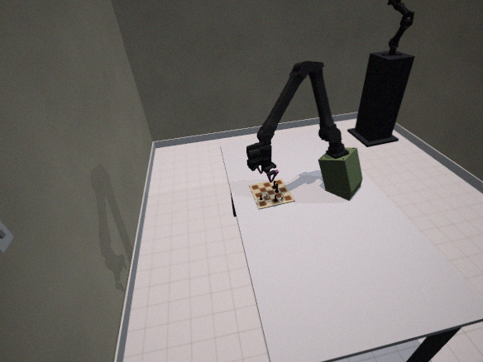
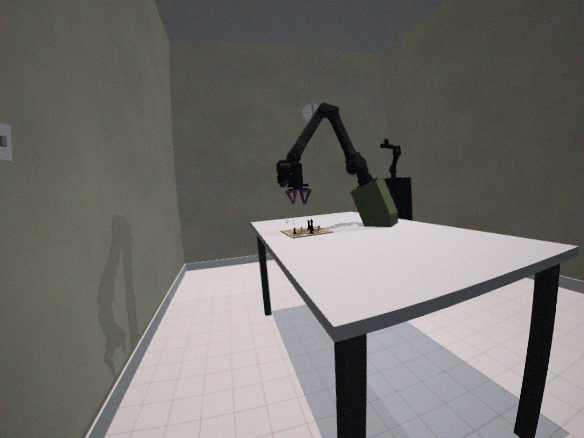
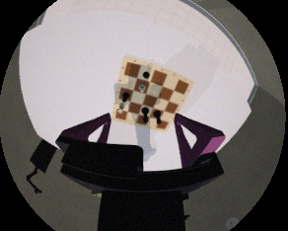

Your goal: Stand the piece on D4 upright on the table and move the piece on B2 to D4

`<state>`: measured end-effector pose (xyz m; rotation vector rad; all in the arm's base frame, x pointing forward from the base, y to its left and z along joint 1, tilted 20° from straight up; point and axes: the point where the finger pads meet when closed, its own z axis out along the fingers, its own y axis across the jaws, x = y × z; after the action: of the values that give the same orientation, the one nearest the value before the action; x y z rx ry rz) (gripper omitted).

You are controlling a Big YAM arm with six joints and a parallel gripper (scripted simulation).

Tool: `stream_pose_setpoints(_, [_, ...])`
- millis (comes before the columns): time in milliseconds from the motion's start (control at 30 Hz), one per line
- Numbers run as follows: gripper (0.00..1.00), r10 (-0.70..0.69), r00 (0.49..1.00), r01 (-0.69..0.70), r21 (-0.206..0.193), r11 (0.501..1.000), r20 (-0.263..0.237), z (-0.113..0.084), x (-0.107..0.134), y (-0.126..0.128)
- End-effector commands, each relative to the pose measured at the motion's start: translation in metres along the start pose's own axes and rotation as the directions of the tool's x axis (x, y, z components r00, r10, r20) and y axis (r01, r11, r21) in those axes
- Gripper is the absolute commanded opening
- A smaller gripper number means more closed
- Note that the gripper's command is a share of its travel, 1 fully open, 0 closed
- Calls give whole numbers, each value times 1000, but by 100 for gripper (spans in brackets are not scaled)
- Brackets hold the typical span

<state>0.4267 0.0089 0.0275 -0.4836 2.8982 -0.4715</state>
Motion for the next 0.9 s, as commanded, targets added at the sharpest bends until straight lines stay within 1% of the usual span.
stream_pose_setpoints(0, [100,-12,1000,12,2,1000,13,-4,0,-1])
stream_pose_setpoints(867, [100,-10,1000,10,2,1000,13,-4,0,-1])
